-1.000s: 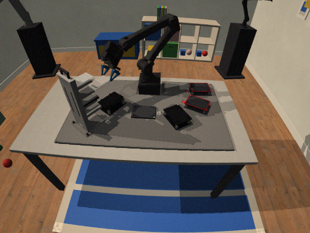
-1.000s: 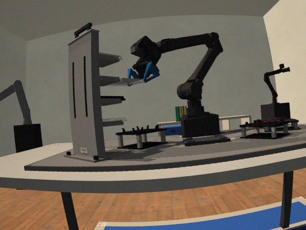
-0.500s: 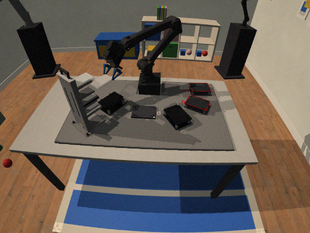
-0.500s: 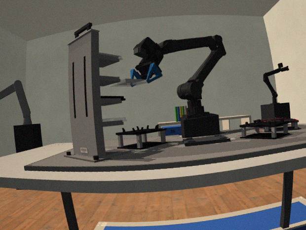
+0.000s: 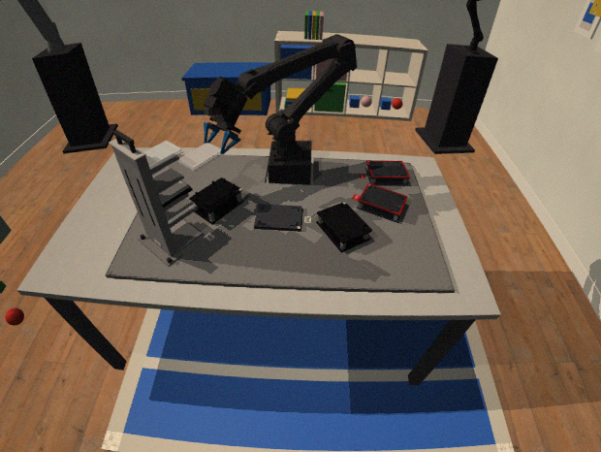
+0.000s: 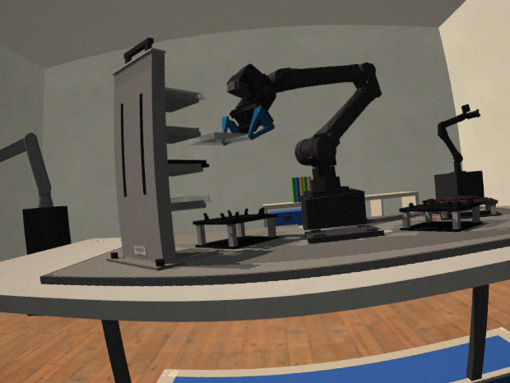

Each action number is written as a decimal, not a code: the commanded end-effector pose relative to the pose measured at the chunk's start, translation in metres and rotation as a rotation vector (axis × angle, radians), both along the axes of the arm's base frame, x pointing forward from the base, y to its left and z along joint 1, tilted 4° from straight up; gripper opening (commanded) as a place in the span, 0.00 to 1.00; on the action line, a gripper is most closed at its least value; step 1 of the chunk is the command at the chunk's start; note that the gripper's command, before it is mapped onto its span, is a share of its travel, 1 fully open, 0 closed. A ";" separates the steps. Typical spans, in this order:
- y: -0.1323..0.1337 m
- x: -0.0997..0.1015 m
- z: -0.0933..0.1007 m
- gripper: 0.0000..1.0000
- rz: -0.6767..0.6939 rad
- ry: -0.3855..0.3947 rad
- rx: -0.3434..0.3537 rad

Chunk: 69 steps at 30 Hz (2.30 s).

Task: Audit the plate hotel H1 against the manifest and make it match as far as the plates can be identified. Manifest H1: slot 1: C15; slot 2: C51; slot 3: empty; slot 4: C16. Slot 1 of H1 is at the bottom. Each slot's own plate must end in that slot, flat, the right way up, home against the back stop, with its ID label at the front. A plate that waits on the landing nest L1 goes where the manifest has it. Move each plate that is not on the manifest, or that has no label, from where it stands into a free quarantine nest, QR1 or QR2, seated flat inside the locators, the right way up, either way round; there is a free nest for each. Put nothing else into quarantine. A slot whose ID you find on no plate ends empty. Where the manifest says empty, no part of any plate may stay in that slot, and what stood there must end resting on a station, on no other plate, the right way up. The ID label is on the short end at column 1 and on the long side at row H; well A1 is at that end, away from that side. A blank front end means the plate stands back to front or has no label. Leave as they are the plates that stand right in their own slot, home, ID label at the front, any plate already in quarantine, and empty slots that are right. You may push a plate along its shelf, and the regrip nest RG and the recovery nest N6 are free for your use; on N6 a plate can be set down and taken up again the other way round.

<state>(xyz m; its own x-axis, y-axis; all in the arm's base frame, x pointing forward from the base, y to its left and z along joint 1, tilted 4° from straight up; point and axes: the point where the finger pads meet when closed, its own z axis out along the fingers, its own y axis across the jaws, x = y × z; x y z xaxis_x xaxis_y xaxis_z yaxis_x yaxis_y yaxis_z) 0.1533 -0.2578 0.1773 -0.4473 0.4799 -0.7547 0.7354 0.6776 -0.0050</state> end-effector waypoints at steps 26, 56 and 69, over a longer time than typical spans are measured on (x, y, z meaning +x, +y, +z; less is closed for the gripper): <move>0.007 -0.011 0.008 0.86 0.011 -0.015 -0.058; 0.008 -0.010 -0.010 0.86 0.012 -0.012 -0.044; 0.010 -0.010 -0.021 0.86 0.013 -0.009 -0.034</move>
<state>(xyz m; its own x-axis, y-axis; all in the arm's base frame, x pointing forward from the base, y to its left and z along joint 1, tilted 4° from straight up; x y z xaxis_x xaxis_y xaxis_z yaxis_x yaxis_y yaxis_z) 0.1376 -0.2396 0.1393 -0.4512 0.4875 -0.7475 0.7357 0.6773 -0.0023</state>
